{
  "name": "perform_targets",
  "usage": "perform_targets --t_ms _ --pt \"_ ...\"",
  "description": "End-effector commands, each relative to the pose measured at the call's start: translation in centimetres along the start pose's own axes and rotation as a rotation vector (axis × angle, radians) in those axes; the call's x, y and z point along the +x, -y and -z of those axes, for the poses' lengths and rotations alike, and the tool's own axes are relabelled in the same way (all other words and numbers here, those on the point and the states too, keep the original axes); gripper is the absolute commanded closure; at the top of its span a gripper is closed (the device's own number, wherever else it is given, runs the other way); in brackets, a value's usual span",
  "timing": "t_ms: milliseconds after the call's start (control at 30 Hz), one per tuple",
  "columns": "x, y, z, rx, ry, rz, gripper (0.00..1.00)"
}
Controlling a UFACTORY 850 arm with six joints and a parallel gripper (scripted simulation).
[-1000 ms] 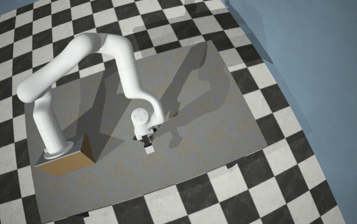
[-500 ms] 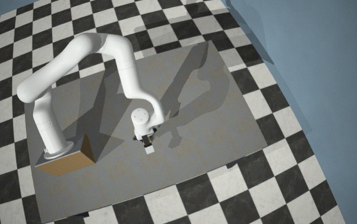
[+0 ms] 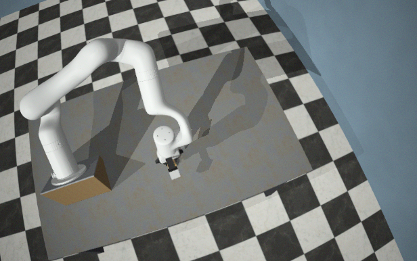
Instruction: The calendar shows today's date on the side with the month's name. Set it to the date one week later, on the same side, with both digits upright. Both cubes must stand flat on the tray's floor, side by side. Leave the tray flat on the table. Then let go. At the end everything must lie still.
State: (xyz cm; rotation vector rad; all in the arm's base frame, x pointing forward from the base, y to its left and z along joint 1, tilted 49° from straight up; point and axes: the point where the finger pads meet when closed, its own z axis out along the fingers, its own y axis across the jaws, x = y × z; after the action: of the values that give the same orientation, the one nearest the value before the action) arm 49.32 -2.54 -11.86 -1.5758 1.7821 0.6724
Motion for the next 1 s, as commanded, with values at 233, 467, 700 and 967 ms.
perform_targets --t_ms 233,467,700,967 --pt "0.0 0.1 -0.1 0.001 -0.001 0.000 0.51" --pt "0.0 0.1 -0.7 0.001 -0.001 0.000 0.51" --pt "0.0 0.1 -1.8 0.001 -0.001 0.000 0.51" --pt "0.0 0.1 -2.6 0.001 -0.001 0.000 0.51"
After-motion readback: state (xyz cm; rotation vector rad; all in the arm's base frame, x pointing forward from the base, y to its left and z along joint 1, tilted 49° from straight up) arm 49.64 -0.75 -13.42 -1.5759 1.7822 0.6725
